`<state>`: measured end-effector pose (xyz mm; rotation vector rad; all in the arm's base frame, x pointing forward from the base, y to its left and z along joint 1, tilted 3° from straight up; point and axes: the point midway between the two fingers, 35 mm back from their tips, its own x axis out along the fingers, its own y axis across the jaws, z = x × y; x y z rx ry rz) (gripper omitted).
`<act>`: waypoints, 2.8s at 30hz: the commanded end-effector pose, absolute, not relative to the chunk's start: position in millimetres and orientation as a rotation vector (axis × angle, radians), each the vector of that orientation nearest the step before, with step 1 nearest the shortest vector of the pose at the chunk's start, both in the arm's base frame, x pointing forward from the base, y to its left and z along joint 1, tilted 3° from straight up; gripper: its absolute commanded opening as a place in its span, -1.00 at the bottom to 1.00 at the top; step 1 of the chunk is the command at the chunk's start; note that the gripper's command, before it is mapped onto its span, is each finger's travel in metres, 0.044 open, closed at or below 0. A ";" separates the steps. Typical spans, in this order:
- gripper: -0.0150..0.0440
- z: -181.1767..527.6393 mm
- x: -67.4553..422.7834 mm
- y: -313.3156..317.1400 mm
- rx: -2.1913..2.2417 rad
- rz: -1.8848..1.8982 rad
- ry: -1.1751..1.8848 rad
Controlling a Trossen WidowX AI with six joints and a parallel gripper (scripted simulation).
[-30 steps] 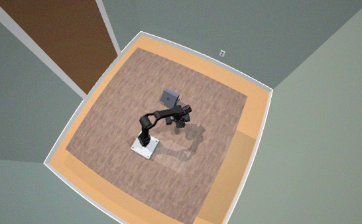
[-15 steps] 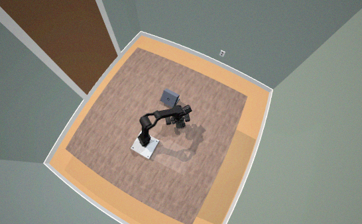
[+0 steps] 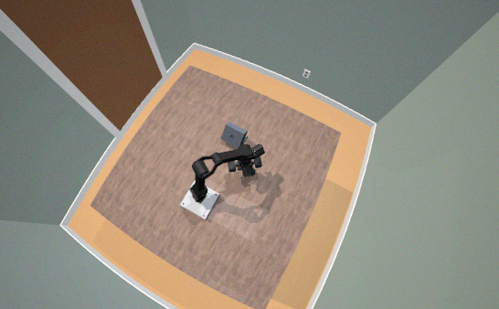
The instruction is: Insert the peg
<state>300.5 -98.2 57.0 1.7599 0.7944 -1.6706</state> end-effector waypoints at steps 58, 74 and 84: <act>-0.49 140.0 300.5 -65.8 1.880 -1.497 0.625; -0.49 144.1 300.0 -50.8 1.935 -1.422 0.570; -0.49 146.6 299.2 -41.6 1.971 -1.373 0.540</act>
